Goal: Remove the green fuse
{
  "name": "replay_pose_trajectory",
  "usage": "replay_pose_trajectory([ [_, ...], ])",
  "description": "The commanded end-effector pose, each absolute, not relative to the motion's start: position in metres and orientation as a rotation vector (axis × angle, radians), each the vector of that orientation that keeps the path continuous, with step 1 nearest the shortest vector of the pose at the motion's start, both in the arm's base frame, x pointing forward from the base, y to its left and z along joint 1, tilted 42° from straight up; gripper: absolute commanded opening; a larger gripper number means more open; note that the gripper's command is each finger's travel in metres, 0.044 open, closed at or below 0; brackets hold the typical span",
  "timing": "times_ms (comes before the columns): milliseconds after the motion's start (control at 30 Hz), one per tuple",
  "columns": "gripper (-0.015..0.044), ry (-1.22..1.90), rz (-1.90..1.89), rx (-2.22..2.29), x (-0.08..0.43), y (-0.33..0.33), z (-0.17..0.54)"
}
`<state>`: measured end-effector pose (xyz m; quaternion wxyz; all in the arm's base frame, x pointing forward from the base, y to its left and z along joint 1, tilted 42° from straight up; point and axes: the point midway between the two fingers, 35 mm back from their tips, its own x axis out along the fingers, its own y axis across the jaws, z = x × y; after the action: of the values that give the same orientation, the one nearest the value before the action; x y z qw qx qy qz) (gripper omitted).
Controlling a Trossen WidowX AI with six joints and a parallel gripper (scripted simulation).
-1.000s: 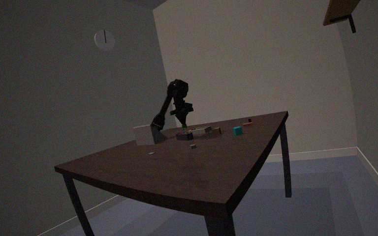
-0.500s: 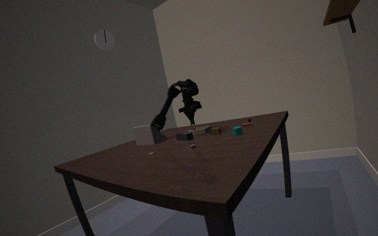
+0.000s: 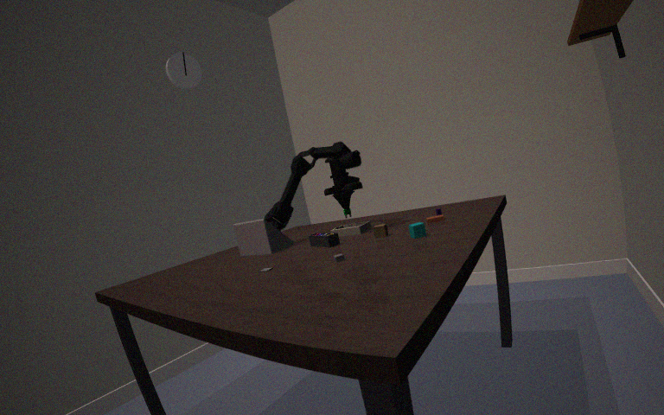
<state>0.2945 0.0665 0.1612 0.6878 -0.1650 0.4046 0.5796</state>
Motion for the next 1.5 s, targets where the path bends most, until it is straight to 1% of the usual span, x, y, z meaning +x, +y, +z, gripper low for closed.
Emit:
replay_pose_trajectory([
  [0,0.0,0.905,1.297,-0.358,0.287,0.076,0.17],
  [1100,0.0,0.903,1.298,-0.357,0.287,0.103,0.141],
  [1467,0.0289,0.905,1.299,-0.362,0.288,0.1,0.143],
])
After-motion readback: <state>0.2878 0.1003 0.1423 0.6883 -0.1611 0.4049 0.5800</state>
